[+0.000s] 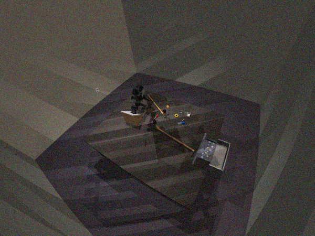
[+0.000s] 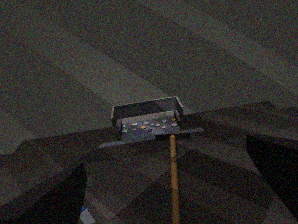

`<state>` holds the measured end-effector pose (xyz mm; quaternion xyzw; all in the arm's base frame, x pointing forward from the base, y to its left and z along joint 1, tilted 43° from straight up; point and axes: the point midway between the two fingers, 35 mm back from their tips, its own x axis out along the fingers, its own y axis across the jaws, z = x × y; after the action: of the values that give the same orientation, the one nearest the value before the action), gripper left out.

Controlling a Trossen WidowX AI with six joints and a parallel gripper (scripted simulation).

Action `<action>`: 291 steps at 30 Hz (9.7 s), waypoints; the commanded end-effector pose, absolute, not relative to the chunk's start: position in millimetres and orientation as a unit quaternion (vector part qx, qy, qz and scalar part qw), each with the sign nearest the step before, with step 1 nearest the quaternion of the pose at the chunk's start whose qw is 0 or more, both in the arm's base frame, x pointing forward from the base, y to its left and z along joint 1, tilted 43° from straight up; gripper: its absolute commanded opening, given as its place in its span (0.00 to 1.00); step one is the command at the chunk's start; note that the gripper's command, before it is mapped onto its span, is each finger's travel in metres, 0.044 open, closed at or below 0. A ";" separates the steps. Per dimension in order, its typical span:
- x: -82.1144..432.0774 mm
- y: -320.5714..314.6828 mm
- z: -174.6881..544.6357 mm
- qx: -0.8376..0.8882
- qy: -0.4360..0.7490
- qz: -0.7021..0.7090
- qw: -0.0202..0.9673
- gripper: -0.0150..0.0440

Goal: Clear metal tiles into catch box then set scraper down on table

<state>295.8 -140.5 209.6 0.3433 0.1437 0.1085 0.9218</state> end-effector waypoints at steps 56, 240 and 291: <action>403.2 -123.6 177.1 0.363 0.275 0.151 0.877 1.00; 427.8 23.9 51.4 0.311 0.548 0.181 0.755 1.00; 308.8 13.3 61.9 0.313 0.483 0.165 0.801 1.00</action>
<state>313.8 13.2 61.3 0.3136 0.4889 0.1633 0.7975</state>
